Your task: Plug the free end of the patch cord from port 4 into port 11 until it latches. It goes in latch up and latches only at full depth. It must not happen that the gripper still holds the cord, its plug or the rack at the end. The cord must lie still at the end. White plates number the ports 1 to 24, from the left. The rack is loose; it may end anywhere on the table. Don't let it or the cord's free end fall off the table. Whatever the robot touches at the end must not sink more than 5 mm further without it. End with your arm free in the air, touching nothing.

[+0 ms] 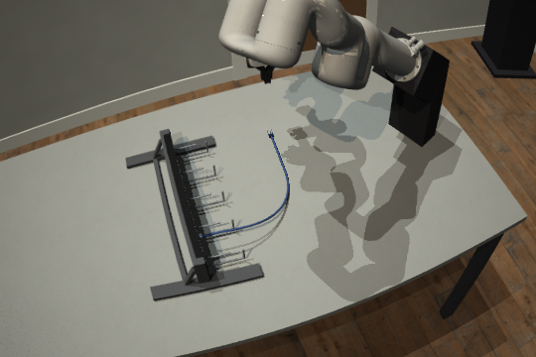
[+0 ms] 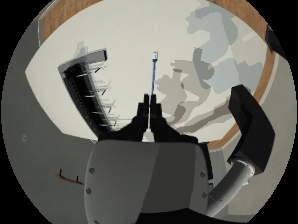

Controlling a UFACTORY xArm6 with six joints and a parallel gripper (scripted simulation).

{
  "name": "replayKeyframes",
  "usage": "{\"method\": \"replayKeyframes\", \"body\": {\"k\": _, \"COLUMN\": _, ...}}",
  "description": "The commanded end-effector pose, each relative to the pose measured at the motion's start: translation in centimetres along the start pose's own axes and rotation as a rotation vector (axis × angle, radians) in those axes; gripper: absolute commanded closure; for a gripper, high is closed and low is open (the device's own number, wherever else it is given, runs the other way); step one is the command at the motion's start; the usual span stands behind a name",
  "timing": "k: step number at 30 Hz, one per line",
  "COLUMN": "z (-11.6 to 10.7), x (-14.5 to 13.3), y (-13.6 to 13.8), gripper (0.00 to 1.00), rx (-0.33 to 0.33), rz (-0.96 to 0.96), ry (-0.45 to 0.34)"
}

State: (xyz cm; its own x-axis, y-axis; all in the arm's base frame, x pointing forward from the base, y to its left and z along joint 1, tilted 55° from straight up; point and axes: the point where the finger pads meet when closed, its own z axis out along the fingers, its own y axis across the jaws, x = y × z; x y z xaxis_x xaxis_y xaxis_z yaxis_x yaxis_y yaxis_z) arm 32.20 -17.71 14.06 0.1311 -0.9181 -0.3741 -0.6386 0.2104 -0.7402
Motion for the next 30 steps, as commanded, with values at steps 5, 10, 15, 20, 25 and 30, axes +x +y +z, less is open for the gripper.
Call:
{"method": "replayKeyframes", "body": {"k": 5, "z": 6.3, "x": 0.8, "y": -1.0, "gripper": 1.00, "rx": 0.024, "rz": -0.006, "ry": -0.009}}
{"method": "replayKeyframes", "body": {"k": 10, "z": 10.1, "x": 0.7, "y": -0.5, "gripper": 1.00, "rx": 0.013, "rz": -0.002, "ry": -0.004}}
{"method": "replayKeyframes", "body": {"k": 15, "z": 13.9, "x": 0.4, "y": 0.8, "gripper": 1.00, "rx": -0.013, "rz": 0.002, "ry": 0.007}}
{"method": "replayKeyframes", "body": {"k": 20, "z": 14.2, "x": 0.3, "y": 1.0, "gripper": 1.00, "rx": -0.016, "rz": 0.003, "ry": 0.008}}
{"method": "replayKeyframes", "body": {"k": 25, "z": 14.2, "x": 0.3, "y": 1.0, "gripper": 1.00, "rx": -0.016, "rz": 0.003, "ry": 0.008}}
{"method": "replayKeyframes", "body": {"k": 30, "z": 14.2, "x": 0.3, "y": 1.0, "gripper": 0.62, "rx": -0.016, "rz": 0.003, "ry": 0.008}}
